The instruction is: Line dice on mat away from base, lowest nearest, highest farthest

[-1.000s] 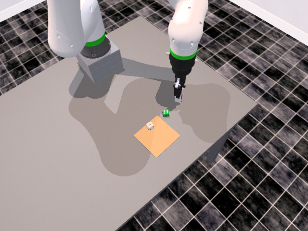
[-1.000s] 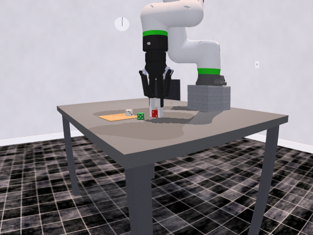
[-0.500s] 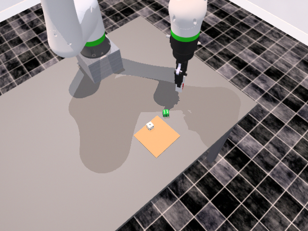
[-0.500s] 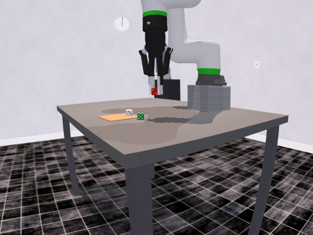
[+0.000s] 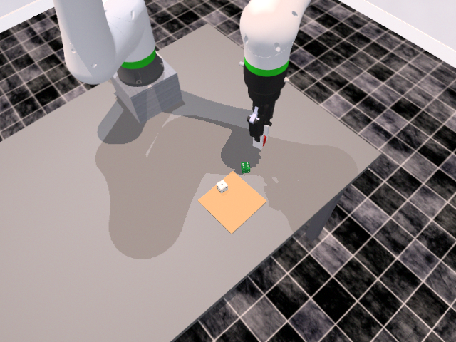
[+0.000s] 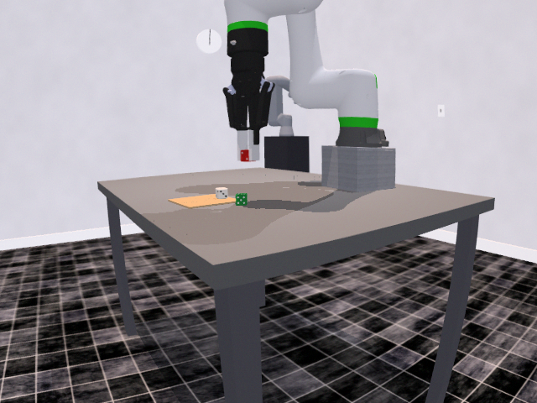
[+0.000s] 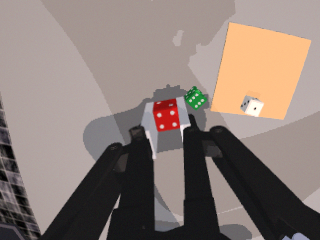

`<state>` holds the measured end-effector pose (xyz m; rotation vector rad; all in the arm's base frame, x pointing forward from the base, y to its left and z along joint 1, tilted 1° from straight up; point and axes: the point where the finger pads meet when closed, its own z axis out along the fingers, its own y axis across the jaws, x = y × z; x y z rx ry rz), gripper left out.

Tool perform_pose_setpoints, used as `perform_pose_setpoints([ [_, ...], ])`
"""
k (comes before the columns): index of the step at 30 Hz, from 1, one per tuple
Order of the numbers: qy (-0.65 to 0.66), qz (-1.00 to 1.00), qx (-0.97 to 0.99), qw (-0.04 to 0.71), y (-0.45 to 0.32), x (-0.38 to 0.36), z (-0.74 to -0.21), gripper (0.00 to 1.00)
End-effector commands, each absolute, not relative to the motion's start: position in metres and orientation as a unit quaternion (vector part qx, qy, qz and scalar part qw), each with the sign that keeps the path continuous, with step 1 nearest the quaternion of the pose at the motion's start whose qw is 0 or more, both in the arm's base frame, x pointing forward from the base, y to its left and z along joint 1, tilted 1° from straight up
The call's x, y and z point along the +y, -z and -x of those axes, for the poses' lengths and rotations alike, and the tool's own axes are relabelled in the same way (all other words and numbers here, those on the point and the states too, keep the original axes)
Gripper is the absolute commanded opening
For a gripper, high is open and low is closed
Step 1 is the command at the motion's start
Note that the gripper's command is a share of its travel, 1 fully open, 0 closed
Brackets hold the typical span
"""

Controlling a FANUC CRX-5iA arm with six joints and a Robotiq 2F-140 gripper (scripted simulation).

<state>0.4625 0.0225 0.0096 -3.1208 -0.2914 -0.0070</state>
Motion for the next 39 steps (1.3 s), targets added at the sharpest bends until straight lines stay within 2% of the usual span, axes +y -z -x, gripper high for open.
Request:
perform_pose_setpoints([
  [1,0.001,1.000,-0.019,0.004,-0.010,-0.027,-0.476,0.13],
  [11,0.001,0.991,0.130,0.004,-0.011,-0.130,-0.482,0.13],
  [28,0.000,0.991,0.132,0.004,-0.009,-0.131,-0.482,0.13],
  [39,0.000,0.991,0.132,0.004,0.019,-0.131,-0.482,0.13],
])
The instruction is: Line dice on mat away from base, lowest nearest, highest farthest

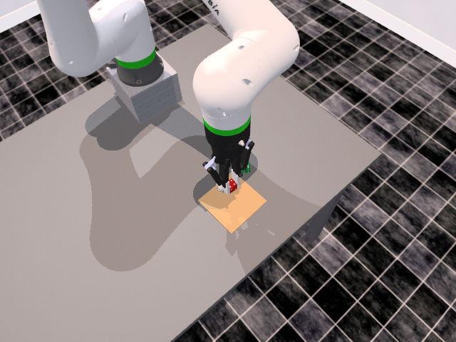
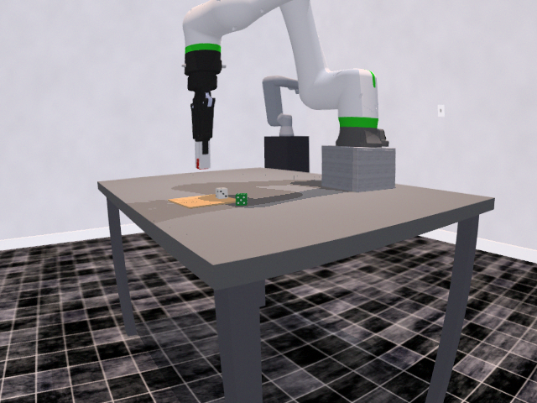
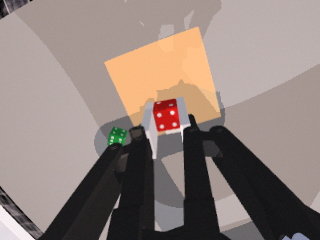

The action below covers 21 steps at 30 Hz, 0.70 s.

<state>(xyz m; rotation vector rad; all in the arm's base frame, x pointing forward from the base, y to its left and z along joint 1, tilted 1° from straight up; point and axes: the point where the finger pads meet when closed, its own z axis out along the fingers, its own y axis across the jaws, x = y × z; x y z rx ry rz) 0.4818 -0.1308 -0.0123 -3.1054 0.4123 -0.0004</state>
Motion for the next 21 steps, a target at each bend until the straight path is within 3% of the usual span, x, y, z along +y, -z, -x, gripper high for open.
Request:
perform_pose_setpoints([
  [1,0.000,0.991,0.132,0.004,0.024,-0.131,-0.482,0.13],
  [21,0.000,0.991,0.132,0.004,0.084,-0.130,-0.483,0.13],
])
